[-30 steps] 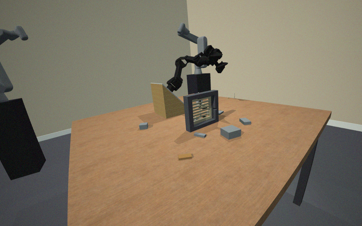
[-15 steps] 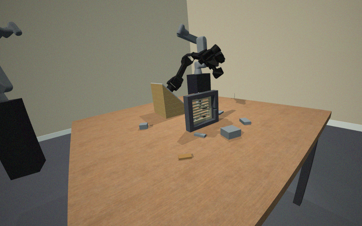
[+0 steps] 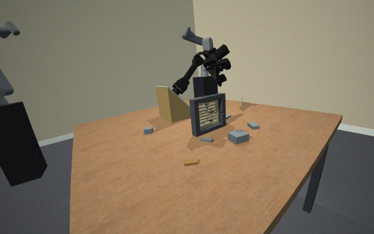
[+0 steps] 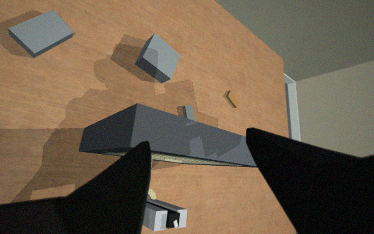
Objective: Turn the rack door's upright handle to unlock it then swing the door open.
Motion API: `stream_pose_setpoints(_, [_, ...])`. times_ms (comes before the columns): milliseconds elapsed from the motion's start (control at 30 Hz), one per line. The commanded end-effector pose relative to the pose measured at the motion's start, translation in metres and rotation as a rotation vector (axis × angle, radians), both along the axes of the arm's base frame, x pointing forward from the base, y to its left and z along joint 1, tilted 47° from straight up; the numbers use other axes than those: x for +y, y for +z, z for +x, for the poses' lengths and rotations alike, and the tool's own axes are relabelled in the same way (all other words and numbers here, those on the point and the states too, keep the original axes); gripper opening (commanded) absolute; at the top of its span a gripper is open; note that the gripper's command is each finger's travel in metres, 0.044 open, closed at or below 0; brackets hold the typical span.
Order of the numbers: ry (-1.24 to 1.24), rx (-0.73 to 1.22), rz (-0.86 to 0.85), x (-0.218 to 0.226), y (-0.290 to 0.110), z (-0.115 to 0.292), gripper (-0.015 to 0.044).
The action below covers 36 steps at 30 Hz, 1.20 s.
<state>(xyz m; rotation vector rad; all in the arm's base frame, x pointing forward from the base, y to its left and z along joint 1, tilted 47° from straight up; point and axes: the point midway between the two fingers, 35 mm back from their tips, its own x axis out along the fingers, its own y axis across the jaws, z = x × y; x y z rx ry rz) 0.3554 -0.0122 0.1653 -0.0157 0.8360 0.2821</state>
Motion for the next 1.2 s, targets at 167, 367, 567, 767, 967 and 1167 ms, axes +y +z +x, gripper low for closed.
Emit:
stream_pose_setpoints(167, [0.06, 0.217, 0.092, -0.005, -0.031, -0.009, 0.0288])
stream_pose_setpoints(367, [0.08, 0.348, 0.175, -0.009, -0.046, -0.016, 0.0288])
stream_pose_setpoints(567, [0.108, 0.467, 0.273, -0.01, -0.056, -0.024, 0.0288])
stream_pose_setpoints(767, [0.13, 0.575, 0.386, -0.01, -0.063, -0.031, 0.0288])
stream_pose_setpoints(967, [0.142, 0.67, 0.513, -0.012, -0.065, -0.035, 0.0288])
stream_pose_setpoints(1167, [0.143, 0.705, 0.567, -0.013, -0.066, -0.037, 0.0288])
